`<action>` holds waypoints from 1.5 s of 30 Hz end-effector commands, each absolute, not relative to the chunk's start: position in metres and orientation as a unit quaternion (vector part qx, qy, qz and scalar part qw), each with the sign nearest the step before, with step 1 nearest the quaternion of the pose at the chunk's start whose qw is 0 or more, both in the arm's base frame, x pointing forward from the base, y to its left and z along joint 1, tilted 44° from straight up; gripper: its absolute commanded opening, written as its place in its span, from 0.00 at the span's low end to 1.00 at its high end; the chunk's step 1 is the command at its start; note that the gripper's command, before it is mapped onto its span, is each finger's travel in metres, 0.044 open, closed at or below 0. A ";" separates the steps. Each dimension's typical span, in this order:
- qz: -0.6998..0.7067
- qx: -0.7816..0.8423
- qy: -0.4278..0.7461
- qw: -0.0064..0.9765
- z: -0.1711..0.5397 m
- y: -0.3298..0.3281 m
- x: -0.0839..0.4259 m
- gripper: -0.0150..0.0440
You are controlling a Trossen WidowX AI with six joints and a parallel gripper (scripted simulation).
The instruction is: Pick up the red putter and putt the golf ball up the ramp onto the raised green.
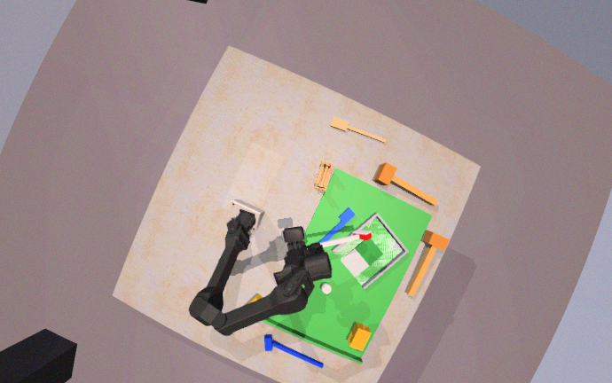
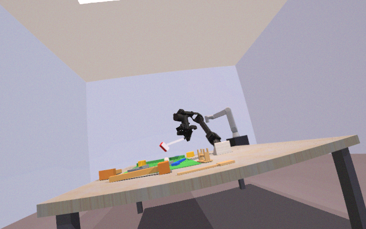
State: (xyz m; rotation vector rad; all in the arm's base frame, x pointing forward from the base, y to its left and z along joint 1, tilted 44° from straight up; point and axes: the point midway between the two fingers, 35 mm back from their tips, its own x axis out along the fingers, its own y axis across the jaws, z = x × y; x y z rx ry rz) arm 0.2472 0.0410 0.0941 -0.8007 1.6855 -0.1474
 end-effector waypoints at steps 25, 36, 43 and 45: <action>-0.389 -0.109 0.607 0.685 0.166 -0.028 0.200 0.25; -0.449 -0.066 0.586 0.671 0.142 -0.050 0.199 0.25; -0.462 -0.058 0.582 0.667 0.136 -0.056 0.198 0.25; -0.462 -0.058 0.582 0.667 0.135 -0.057 0.198 0.25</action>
